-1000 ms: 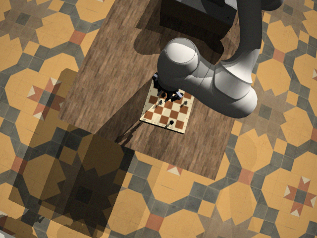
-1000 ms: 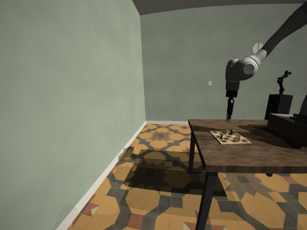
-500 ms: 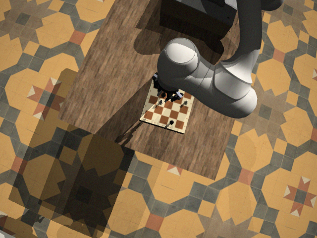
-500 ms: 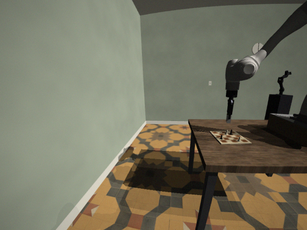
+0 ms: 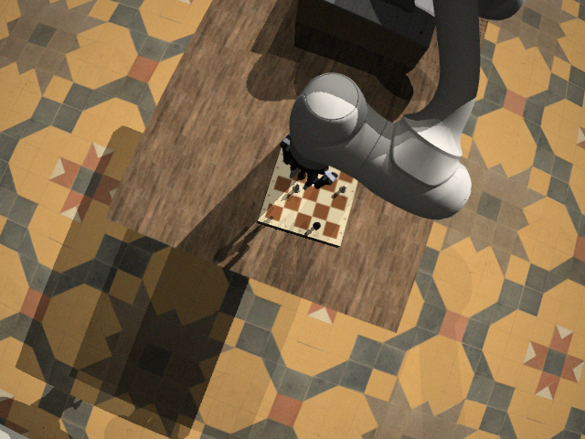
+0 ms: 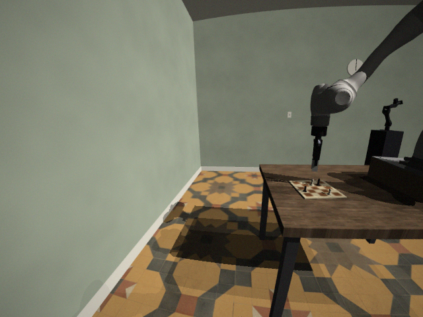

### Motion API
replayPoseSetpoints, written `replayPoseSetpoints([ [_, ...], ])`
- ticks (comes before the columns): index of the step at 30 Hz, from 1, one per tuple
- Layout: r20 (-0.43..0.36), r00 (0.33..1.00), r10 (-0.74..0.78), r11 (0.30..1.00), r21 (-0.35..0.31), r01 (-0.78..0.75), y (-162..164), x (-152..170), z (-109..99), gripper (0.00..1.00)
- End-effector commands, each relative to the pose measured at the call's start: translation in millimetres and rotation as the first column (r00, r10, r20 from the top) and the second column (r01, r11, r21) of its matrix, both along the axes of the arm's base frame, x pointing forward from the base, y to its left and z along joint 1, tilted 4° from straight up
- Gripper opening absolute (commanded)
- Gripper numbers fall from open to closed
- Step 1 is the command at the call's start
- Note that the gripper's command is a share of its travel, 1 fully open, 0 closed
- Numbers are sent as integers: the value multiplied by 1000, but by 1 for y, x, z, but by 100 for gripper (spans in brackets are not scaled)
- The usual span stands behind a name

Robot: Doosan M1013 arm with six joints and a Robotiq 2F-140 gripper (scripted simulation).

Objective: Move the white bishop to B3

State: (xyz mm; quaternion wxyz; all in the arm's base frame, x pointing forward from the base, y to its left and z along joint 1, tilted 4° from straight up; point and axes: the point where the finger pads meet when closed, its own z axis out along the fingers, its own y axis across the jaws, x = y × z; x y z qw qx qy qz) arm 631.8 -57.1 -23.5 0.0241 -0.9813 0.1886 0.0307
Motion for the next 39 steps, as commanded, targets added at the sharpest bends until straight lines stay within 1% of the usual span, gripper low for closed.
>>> replayPoseSetpoints([
  [1,0,1000,0,1000,0,0,0,0,-3,22],
  [7,0,1000,0,1000,0,0,1,0,-10,22],
  [22,0,1000,0,1000,0,0,2,-2,-32,22],
  [39,0,1000,0,1000,0,0,2,-2,-41,22],
])
